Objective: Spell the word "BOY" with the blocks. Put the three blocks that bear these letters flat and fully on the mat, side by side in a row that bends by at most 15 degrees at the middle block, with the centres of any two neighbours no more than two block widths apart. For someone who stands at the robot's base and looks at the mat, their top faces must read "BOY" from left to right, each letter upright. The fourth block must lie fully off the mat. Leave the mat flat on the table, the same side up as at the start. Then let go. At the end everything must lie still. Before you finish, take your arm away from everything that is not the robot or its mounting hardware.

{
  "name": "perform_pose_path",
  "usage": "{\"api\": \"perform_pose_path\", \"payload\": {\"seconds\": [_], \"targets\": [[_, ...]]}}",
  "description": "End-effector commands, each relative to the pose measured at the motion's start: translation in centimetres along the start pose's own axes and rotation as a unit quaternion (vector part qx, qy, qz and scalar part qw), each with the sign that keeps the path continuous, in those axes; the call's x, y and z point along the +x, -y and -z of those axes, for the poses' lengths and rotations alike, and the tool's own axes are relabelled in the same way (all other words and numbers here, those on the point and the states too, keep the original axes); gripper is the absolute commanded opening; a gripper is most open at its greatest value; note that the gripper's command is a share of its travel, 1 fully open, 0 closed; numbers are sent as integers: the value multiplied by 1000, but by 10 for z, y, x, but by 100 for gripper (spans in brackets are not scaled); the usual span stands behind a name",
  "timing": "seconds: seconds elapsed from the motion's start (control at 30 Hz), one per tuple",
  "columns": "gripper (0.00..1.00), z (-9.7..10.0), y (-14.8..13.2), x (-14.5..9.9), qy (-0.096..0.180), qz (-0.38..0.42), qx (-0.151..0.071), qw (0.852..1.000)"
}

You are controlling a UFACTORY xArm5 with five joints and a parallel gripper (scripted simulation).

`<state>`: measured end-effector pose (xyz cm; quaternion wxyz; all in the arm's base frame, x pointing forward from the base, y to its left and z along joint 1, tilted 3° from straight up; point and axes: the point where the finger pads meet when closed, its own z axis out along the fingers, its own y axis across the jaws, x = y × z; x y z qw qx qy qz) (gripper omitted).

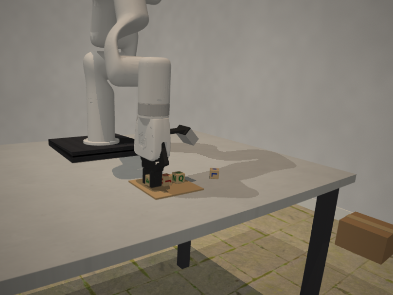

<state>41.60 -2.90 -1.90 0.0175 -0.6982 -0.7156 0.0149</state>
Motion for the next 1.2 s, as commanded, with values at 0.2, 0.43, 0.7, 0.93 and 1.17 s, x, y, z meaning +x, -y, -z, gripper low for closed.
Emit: {"api": "perform_pose_path", "payload": {"seconds": [0.2, 0.43, 0.7, 0.93, 1.17], "targets": [[21, 1, -1, 0, 0, 0, -2, 1000], [21, 1, -1, 0, 0, 0, -2, 1000], [21, 1, -1, 0, 0, 0, -2, 1000], [21, 0, -1, 0, 0, 0, -2, 1000], [21, -2, -1, 1, 0, 0, -2, 1000]]}}
